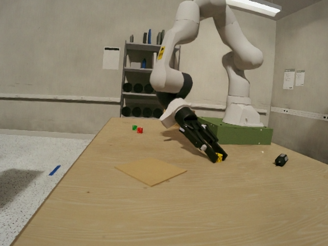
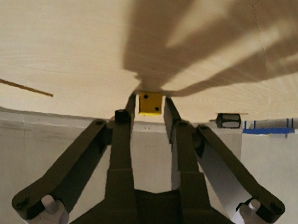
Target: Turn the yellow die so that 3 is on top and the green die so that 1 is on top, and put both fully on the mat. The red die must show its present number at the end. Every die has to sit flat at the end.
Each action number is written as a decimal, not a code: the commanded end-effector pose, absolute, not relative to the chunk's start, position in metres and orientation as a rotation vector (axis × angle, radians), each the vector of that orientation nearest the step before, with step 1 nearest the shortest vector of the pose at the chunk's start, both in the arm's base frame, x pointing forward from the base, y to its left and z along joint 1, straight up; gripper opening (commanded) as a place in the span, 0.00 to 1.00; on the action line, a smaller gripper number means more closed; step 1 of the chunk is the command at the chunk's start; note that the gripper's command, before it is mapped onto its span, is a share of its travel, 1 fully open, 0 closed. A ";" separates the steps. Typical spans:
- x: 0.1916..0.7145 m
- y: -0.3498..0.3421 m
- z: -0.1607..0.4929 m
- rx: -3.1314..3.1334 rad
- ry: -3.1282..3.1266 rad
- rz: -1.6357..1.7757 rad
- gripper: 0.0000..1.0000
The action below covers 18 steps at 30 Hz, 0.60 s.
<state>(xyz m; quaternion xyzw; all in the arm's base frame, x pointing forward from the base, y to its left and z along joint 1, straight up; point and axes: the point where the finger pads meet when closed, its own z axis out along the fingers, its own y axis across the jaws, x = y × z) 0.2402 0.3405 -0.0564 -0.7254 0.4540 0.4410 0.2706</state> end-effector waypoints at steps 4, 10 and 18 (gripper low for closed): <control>0.242 0.341 -0.057 -1.956 1.217 1.182 0.32; 0.245 0.334 -0.052 -1.956 1.217 1.182 0.32; 0.254 0.316 -0.042 -1.956 1.217 1.182 0.32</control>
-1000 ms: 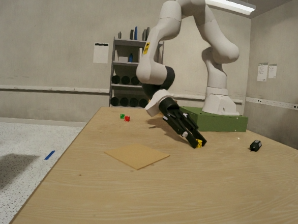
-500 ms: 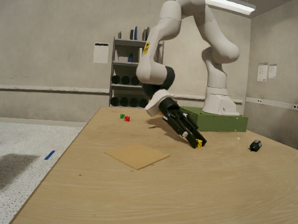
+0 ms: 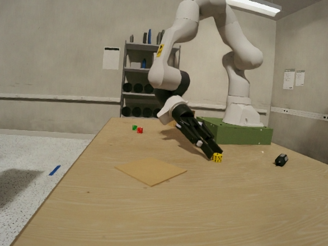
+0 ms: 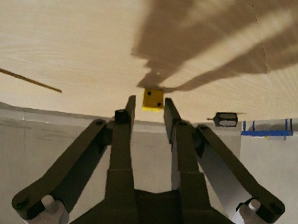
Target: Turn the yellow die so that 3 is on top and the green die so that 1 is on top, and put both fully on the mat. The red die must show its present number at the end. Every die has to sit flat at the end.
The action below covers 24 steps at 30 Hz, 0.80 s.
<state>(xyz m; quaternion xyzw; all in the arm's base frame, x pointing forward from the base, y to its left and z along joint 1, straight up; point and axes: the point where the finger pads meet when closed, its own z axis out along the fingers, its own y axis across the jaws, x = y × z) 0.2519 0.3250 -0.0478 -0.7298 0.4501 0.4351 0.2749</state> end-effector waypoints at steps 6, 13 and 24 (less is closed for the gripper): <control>0.260 0.303 -0.034 -1.956 1.217 1.182 0.32; 0.261 0.302 -0.034 -1.956 1.217 1.182 0.32; 0.261 0.302 -0.004 -1.956 1.217 1.182 0.32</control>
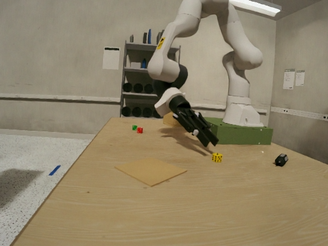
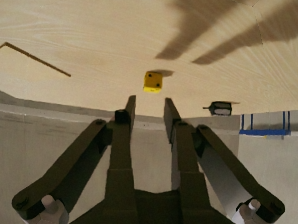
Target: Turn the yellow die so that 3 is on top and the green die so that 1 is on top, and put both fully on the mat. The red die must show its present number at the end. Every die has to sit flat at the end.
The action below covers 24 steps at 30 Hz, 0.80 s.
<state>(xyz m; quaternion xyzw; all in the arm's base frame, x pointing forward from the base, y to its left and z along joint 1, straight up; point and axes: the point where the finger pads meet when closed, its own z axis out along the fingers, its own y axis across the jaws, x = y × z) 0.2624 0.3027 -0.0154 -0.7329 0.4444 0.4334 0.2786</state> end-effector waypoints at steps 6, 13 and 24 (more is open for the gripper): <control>0.261 0.302 0.014 -1.956 1.217 1.182 0.32; 0.261 0.302 0.026 -1.956 1.217 1.182 0.32; 0.227 0.302 0.023 -2.169 1.309 1.241 0.32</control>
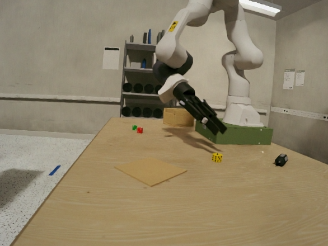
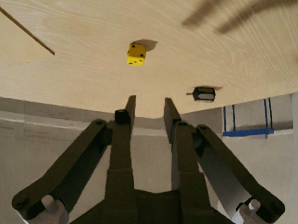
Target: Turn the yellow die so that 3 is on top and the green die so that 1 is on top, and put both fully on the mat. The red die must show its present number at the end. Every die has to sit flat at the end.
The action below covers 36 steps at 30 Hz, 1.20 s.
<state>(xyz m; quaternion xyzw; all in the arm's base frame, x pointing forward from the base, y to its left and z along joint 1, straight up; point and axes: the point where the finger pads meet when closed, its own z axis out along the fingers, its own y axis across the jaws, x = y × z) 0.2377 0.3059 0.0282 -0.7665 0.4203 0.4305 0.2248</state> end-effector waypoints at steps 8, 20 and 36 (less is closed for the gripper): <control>0.213 0.299 0.021 -2.306 1.375 1.221 0.32; 0.204 0.295 0.020 -2.493 1.476 1.108 0.32; 0.207 0.297 0.023 -2.683 1.597 0.821 0.32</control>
